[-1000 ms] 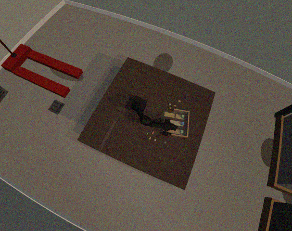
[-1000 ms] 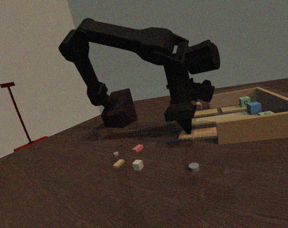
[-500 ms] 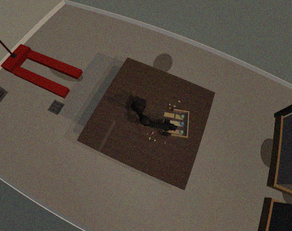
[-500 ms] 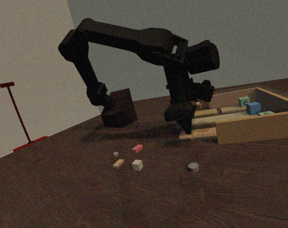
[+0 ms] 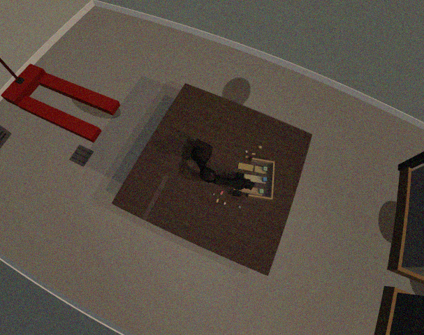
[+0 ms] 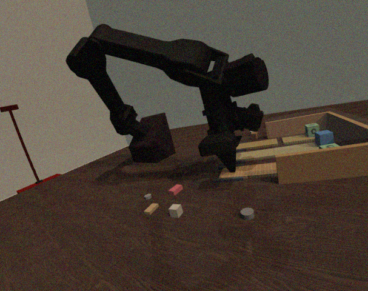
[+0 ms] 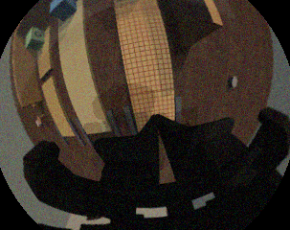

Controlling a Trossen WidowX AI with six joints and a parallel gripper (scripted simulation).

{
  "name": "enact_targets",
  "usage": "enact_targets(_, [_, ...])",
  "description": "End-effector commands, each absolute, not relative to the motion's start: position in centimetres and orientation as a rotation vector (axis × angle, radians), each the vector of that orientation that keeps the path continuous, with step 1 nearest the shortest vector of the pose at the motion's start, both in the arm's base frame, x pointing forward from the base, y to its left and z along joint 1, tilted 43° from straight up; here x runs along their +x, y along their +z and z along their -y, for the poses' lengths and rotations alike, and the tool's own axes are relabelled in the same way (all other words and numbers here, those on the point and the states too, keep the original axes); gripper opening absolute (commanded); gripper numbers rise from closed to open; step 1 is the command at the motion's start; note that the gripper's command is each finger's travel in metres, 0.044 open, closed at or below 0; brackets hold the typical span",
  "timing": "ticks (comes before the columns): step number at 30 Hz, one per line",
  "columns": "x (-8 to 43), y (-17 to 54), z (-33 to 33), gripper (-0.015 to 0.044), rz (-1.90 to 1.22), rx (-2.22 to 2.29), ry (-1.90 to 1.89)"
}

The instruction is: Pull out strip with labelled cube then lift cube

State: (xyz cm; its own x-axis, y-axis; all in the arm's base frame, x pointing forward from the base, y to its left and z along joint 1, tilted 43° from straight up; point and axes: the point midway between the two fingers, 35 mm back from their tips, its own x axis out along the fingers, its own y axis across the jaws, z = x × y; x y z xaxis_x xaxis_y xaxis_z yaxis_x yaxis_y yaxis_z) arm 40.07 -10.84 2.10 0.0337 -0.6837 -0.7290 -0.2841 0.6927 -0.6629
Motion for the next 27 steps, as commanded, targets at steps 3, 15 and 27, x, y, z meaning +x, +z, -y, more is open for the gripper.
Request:
enact_targets(3, [38.7, 1.9, 11.6, 0.0, -1.575, -0.82, -0.368])
enact_targets(15, [37.0, 2.2, 12.1, 0.0, -1.576, -0.82, -0.368])
enact_targets(27, [35.3, 2.6, 12.6, 0.0, -1.577, -0.821, -0.368])
